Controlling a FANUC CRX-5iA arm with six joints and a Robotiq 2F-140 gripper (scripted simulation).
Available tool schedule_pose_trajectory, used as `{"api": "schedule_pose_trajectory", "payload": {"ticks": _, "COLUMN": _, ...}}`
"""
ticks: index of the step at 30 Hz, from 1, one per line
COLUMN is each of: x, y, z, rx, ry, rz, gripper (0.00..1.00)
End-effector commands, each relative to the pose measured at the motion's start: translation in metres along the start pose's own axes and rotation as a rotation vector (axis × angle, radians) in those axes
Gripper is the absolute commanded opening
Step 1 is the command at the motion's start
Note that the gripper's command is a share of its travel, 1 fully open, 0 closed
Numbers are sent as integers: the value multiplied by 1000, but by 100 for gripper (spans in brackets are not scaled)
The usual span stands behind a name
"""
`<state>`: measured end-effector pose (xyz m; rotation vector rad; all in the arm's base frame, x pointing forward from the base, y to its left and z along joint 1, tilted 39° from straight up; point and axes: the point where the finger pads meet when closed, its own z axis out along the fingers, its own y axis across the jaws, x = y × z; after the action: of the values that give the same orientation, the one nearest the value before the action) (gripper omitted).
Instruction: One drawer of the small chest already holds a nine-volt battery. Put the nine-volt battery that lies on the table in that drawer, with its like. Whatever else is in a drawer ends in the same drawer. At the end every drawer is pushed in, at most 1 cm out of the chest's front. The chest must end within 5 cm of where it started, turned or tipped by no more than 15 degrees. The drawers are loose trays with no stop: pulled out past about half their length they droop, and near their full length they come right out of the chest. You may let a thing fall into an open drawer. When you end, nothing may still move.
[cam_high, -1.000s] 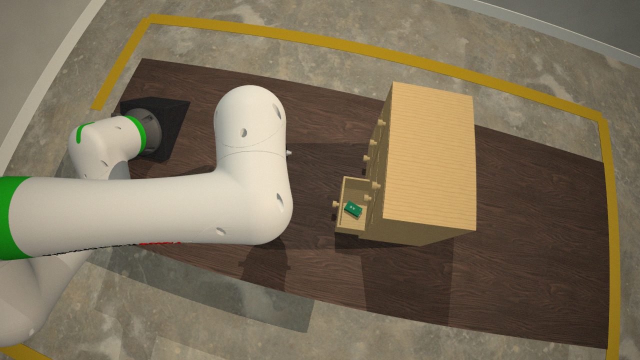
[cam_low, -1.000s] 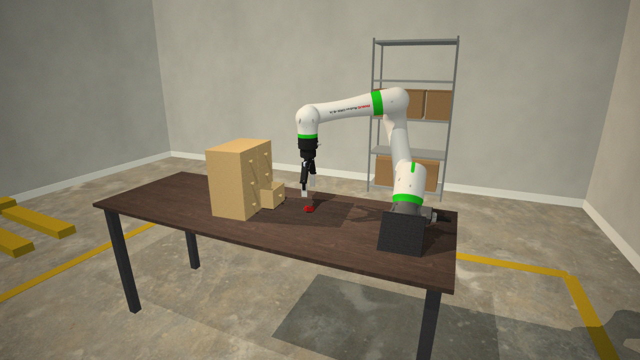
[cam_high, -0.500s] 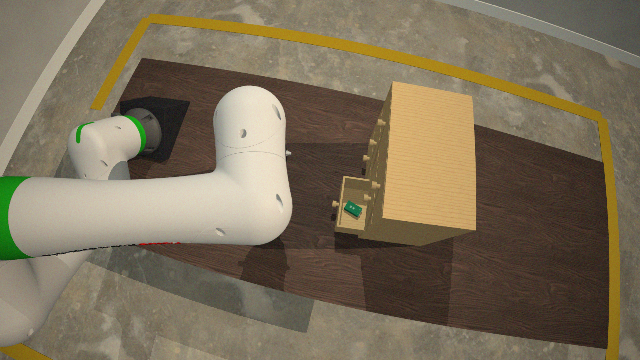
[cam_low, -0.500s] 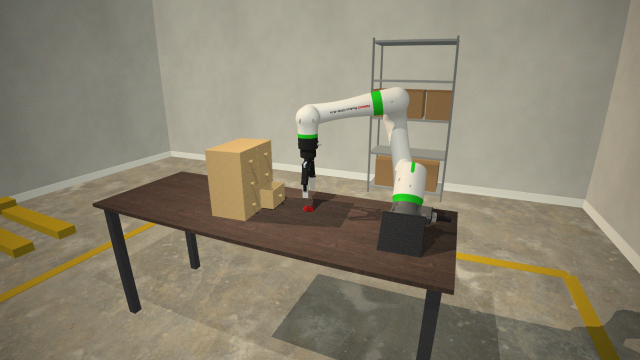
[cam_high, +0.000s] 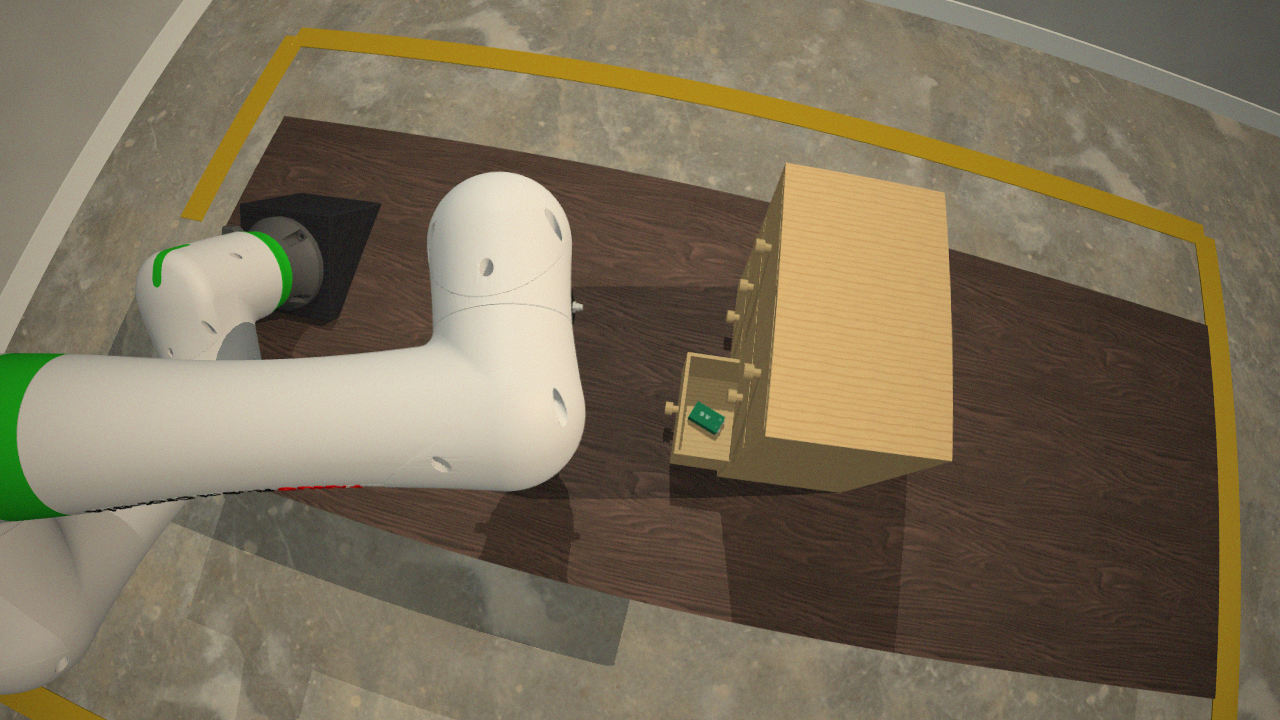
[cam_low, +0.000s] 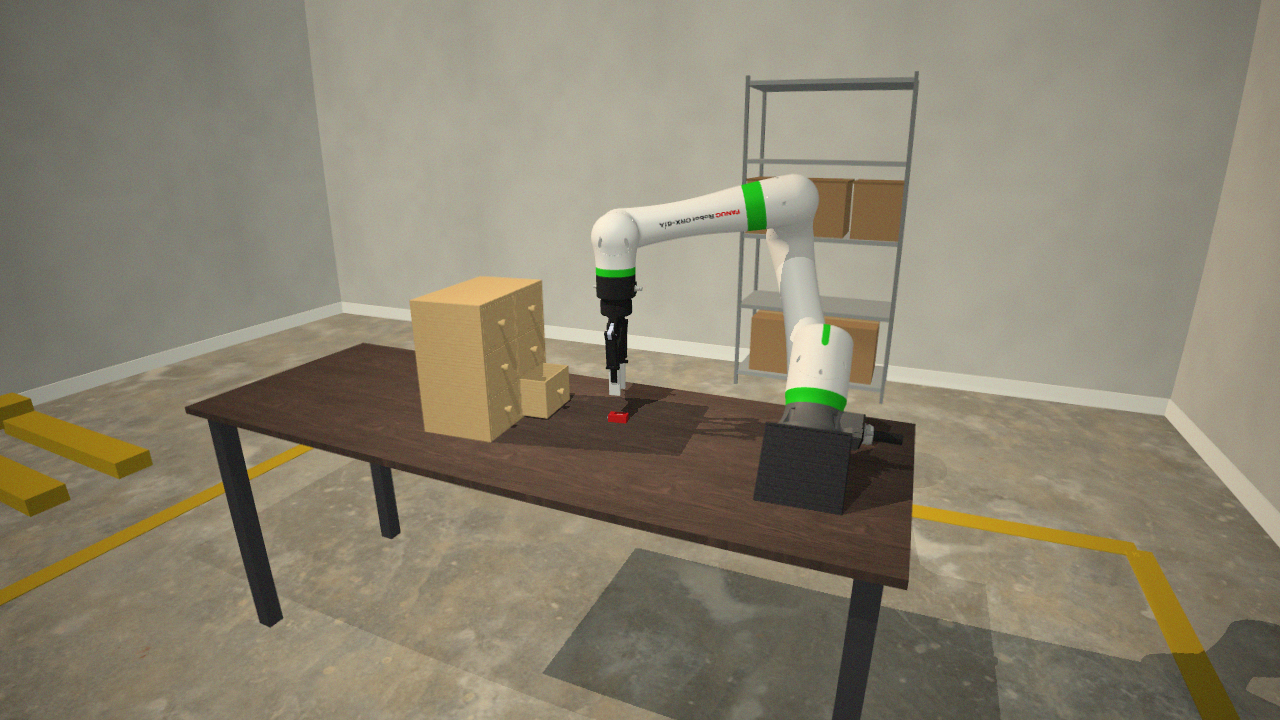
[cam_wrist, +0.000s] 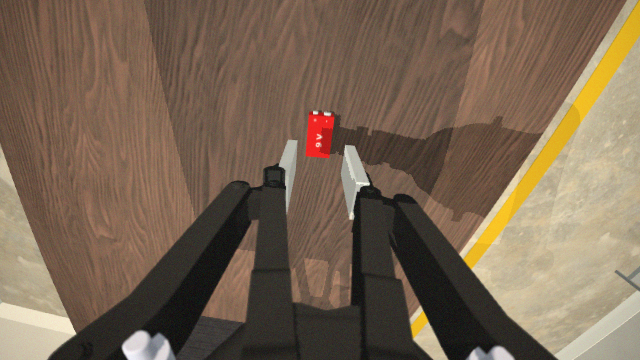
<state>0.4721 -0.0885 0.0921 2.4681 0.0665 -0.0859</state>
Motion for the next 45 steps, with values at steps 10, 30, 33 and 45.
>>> {"api": "schedule_pose_trajectory", "payload": {"ticks": 10, "x": 0, "y": 0, "z": 9, "rx": 0, "ry": 0, "rz": 0, "gripper": 26}}
{"api": "schedule_pose_trajectory", "payload": {"ticks": 30, "x": 0, "y": 0, "z": 49, "rx": 0, "ry": 0, "rz": 0, "gripper": 26}}
{"api": "schedule_pose_trajectory", "payload": {"ticks": 33, "x": 0, "y": 0, "z": 51, "rx": 0, "ry": 0, "rz": 0, "gripper": 26}}
{"api": "schedule_pose_trajectory", "payload": {"ticks": 45, "x": 0, "y": 0, "z": 52, "rx": 0, "ry": 0, "rz": 0, "gripper": 26}}
